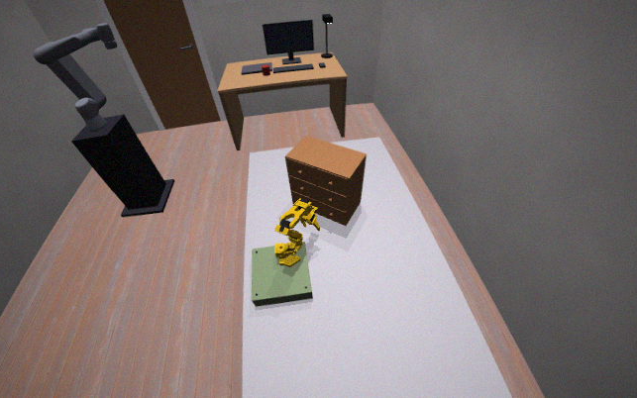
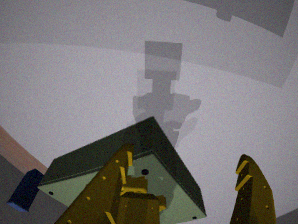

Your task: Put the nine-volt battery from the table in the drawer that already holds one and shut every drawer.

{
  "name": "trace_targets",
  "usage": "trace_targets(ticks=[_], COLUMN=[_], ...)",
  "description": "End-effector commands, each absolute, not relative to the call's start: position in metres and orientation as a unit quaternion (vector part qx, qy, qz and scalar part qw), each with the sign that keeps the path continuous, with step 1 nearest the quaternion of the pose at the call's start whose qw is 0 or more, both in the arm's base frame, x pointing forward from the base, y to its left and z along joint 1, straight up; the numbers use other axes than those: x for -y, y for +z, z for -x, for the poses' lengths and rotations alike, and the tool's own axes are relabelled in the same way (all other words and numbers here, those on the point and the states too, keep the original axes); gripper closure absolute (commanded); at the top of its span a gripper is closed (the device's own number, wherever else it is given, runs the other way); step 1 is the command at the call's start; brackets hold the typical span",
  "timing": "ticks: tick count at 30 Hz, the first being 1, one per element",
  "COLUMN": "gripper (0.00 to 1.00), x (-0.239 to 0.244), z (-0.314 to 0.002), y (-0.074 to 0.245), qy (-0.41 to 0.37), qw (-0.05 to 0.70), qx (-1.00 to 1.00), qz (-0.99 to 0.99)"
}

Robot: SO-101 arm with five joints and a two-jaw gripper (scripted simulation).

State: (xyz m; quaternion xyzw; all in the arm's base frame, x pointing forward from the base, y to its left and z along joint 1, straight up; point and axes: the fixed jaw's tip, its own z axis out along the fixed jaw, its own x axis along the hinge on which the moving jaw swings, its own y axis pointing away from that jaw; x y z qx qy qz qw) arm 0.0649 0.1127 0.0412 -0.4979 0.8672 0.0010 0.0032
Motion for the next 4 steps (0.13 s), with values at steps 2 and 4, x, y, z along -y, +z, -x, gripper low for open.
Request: trace_targets(ticks=[2,4], gripper=[0.60,0.60], x=[-0.1132,-0.1132], z=[-0.0638,-0.0638], y=[0.0418,0.0418], qy=[0.000,0.000], qw=[0.000,0.000], qx=[-0.863,-0.863], qz=[0.505,0.505])
